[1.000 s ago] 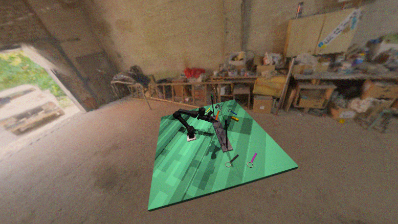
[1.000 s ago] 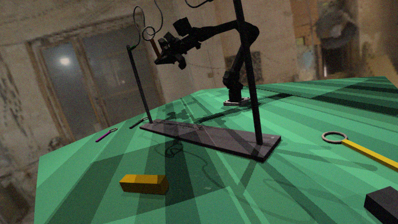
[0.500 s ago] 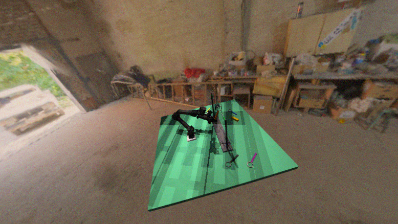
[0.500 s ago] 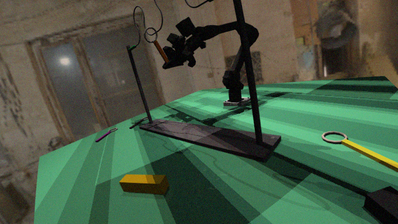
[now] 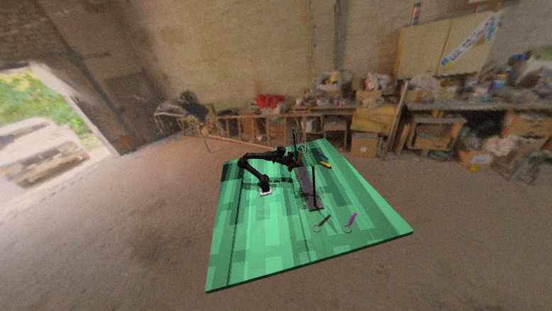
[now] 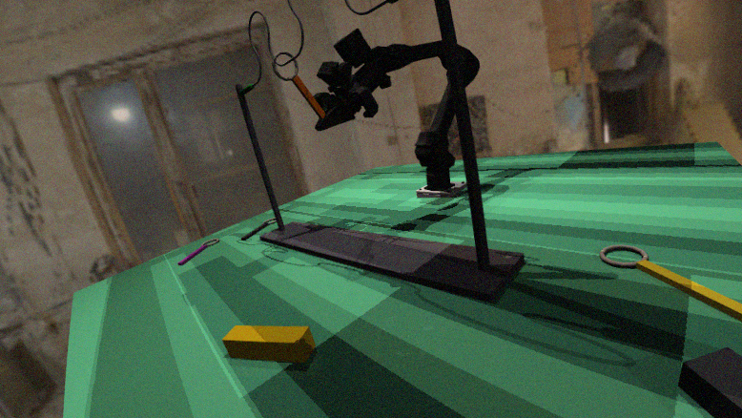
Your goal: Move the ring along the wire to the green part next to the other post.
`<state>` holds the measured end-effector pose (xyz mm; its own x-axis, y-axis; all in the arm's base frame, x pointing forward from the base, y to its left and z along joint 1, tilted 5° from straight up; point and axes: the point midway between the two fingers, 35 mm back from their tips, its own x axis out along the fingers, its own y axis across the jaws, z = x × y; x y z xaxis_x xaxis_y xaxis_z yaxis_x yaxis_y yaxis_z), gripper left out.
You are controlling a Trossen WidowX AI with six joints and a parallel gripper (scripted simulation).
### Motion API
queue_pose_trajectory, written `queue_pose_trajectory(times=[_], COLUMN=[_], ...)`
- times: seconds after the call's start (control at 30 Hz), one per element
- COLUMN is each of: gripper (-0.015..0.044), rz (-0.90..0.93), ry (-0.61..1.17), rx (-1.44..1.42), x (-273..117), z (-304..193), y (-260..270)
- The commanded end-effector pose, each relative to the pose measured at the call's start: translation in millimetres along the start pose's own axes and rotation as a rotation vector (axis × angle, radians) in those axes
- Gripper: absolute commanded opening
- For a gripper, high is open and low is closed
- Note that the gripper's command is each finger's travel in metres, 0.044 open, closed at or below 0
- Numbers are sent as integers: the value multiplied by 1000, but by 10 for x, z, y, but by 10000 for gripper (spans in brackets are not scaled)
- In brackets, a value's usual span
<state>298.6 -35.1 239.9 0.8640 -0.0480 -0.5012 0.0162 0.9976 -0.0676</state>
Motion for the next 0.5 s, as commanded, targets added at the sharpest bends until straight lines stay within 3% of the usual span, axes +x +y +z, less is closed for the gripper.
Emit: queue_pose_trajectory(times=[0.0,0.47], gripper=[-150,-150], rz=[12,39], ry=[-6,-2], rx=[33,79], x=[-38,-71], z=[32,45], y=[71,268])
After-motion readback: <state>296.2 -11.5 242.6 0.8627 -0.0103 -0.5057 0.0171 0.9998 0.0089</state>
